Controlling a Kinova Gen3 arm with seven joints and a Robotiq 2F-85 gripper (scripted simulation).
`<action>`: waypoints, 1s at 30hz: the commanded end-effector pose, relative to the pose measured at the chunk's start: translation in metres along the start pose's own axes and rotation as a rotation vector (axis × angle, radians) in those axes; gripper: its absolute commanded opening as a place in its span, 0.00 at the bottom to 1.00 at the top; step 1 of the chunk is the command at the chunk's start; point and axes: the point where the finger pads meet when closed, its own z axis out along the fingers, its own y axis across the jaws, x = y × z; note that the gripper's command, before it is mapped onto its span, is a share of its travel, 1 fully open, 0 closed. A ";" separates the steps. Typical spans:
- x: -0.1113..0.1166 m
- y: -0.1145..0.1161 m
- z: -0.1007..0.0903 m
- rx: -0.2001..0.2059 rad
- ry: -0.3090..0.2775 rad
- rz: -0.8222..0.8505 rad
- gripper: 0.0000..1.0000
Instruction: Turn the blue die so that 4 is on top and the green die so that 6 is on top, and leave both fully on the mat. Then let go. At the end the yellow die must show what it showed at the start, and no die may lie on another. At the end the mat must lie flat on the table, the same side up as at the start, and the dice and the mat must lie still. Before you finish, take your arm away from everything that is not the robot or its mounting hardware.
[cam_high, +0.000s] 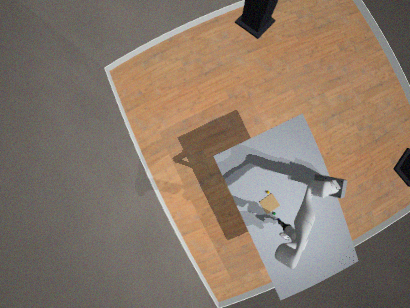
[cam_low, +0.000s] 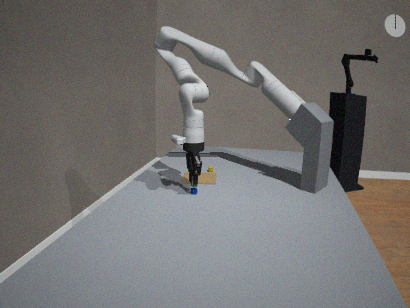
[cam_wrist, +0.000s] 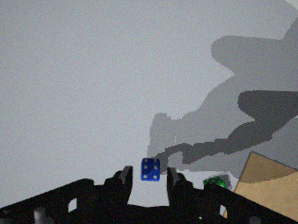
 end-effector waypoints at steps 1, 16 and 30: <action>-0.001 0.000 0.004 -0.002 -0.003 -0.001 0.35; -0.001 0.000 0.010 -0.002 -0.003 -0.001 0.35; -0.001 0.000 0.010 -0.002 -0.003 -0.001 0.35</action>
